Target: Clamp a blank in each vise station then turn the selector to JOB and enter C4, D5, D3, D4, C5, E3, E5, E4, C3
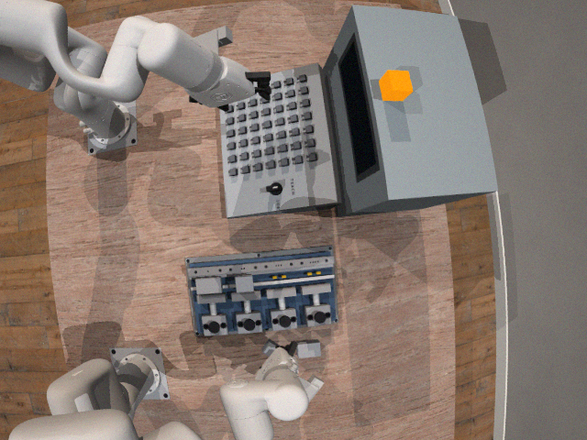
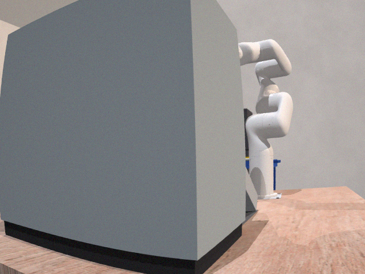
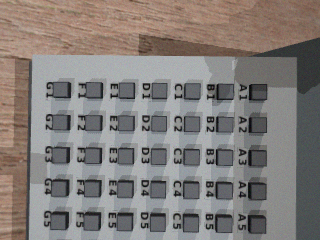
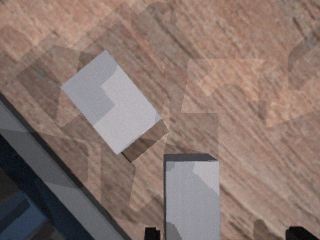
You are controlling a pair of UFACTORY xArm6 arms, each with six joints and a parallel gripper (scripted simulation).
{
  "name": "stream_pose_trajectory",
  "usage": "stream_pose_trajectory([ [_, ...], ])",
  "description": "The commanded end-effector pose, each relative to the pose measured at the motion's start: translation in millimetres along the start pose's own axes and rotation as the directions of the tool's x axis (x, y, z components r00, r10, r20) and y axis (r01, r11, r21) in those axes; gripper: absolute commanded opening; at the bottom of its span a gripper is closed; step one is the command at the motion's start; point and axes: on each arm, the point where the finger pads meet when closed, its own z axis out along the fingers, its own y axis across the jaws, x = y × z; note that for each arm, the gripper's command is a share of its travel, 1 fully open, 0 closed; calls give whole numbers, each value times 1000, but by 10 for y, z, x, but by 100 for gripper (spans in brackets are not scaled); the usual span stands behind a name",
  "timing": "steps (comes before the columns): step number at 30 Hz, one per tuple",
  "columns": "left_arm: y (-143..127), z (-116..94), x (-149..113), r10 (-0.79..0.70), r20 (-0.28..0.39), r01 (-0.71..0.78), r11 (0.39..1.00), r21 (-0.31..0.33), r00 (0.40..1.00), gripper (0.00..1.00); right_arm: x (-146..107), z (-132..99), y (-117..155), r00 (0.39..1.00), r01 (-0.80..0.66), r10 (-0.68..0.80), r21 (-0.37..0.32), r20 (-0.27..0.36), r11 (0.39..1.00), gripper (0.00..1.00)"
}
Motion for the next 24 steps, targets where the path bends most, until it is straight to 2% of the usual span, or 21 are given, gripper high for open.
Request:
stream_pose_trajectory([
  [1, 18, -16, -3, -1, 1, 1, 1000, -5, 1000, 100, 91, 44, -75, 1000, 1, -1, 17, -12, 1000, 69],
  [11, 18, -16, -3, -1, 1, 1, 1000, -5, 1000, 100, 91, 67, -75, 1000, 1, -1, 17, -12, 1000, 69],
  [24, 18, -16, -3, -1, 1, 1, 1000, -5, 1000, 100, 94, 435, -81, 1000, 1, -1, 17, -12, 1000, 69],
])
